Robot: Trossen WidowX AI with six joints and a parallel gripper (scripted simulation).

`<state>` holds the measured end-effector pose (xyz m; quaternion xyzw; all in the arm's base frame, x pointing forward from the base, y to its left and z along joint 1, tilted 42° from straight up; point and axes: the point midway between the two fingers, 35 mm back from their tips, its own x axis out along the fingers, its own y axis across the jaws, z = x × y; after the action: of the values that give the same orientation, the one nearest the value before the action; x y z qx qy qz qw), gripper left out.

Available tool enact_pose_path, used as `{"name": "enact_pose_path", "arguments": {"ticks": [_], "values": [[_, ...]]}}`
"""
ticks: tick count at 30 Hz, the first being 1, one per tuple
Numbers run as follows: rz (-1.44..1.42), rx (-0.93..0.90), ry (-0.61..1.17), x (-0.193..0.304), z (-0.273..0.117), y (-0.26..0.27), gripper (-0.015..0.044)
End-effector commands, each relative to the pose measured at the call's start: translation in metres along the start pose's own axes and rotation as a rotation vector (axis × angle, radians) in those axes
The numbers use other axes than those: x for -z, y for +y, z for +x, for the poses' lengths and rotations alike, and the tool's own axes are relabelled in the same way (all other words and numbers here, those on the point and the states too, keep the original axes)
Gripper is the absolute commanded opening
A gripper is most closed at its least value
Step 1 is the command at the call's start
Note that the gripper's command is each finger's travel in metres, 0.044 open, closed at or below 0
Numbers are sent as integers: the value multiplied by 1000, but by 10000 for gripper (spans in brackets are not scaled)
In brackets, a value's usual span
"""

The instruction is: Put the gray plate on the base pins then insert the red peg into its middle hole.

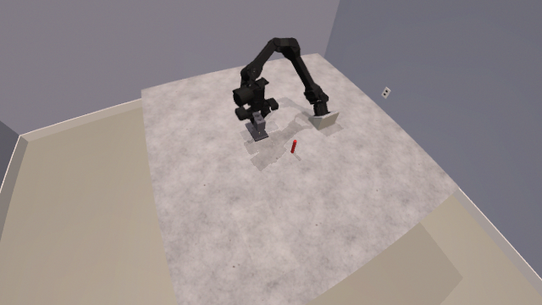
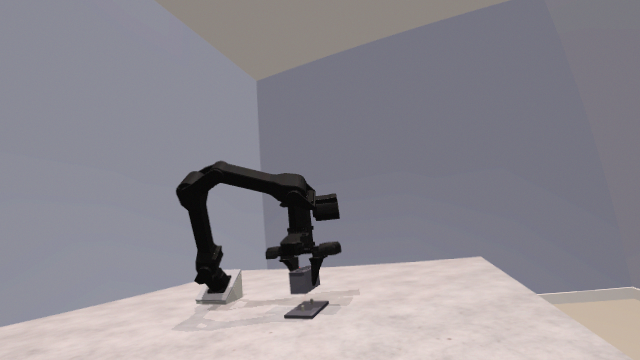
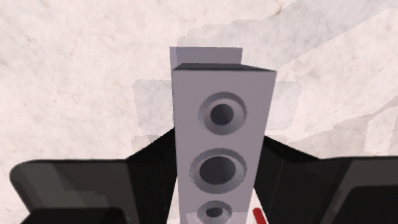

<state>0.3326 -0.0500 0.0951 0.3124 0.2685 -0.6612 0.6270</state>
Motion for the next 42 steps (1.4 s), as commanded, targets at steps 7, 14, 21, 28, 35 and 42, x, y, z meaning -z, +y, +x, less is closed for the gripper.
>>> {"name": "enact_pose_path", "arguments": {"ticks": [7, 14, 21, 28, 35, 42], "values": [[-4, -1, -4, -1, 15, 0, 0], [-4, -2, -4, -1, 22, 0, 0], [-4, -2, -4, -1, 33, 0, 0], [-1, -5, -1, -1, 35, 1, 0], [-1, -5, -1, -1, 35, 1, 26], [-1, -5, -1, -1, 35, 1, 210]]}}
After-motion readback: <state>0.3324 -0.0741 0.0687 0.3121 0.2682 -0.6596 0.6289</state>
